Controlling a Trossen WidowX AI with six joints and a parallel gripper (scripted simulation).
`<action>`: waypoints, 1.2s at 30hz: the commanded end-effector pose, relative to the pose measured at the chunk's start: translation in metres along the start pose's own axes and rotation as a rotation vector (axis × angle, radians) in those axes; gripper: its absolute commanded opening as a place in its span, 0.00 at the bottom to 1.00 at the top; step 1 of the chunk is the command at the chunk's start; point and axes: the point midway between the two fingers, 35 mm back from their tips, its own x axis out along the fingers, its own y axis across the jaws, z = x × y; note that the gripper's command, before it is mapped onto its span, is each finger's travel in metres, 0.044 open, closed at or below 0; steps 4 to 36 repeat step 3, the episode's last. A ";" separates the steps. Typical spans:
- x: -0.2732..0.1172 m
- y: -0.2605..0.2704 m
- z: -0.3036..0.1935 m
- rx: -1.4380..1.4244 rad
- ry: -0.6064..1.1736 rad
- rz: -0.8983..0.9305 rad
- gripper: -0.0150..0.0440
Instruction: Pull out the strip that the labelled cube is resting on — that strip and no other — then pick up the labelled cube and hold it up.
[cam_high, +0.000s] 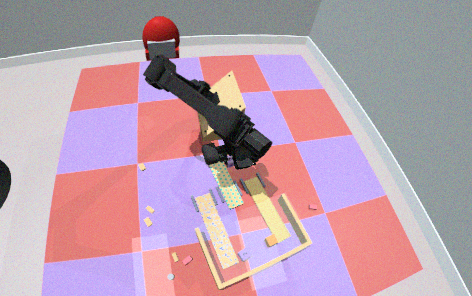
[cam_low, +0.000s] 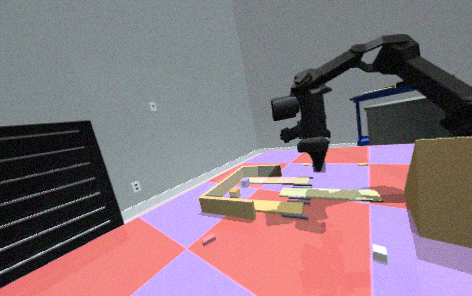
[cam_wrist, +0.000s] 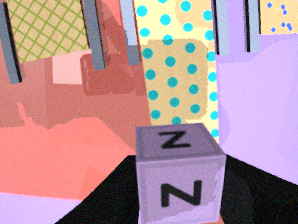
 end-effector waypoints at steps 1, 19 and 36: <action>-0.001 0.001 0.000 0.004 0.001 0.005 0.25; -0.001 0.001 0.000 0.004 0.001 0.005 0.25; -0.001 0.001 0.000 0.004 0.001 0.005 0.25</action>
